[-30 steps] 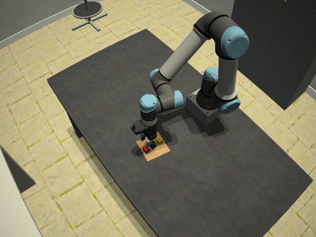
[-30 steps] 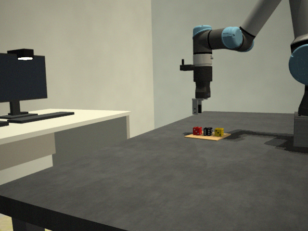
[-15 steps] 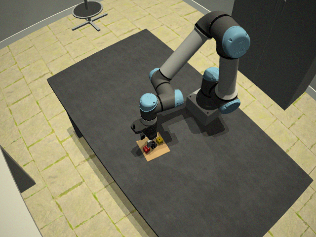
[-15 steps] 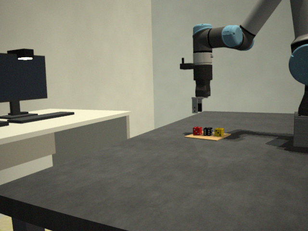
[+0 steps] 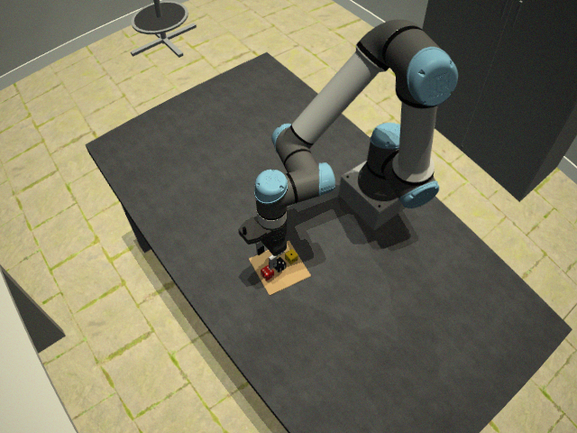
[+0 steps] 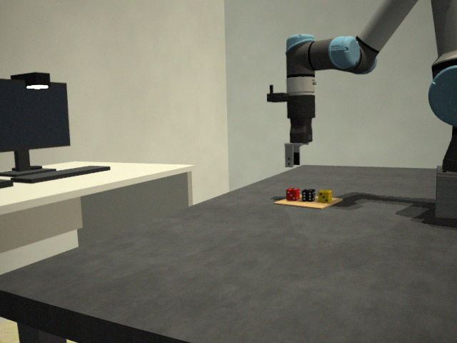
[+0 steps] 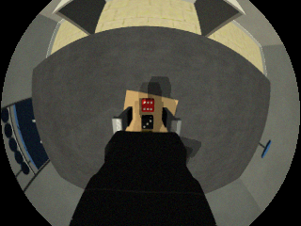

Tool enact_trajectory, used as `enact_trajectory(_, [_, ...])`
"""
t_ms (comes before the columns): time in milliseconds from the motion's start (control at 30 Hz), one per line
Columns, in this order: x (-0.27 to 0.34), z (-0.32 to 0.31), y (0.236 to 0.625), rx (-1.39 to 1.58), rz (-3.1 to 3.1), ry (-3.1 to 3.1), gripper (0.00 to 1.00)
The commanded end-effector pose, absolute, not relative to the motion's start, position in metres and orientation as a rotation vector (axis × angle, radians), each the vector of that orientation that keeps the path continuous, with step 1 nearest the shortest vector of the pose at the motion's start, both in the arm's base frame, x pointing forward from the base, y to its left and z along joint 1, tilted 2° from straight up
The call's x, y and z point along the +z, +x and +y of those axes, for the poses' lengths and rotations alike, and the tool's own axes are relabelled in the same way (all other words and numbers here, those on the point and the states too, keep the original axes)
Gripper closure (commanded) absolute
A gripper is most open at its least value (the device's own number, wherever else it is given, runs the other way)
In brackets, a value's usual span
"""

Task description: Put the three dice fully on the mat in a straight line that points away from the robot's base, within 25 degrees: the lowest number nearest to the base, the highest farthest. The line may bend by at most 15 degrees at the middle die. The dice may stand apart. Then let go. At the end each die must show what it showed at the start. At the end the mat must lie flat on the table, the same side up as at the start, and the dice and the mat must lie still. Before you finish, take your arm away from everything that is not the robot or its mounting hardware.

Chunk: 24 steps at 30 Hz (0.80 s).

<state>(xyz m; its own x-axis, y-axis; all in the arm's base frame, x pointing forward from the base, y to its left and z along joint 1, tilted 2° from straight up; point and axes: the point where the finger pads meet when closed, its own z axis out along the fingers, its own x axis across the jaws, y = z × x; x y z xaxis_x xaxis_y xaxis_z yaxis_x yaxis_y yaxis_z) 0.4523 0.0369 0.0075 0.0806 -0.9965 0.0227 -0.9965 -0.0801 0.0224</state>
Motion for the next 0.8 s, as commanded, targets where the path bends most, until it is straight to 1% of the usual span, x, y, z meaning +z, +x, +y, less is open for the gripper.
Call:
enact_trajectory(0, [0.015, 0.037, 0.453, 0.005, -2.109, 2.286, 0.0])
enact_trajectory(433, [0.077, 0.039, 0.454, 0.005, -2.109, 2.286, 0.0])
enact_trajectory(767, [0.091, 0.039, 0.454, 0.005, -2.109, 2.286, 0.0])
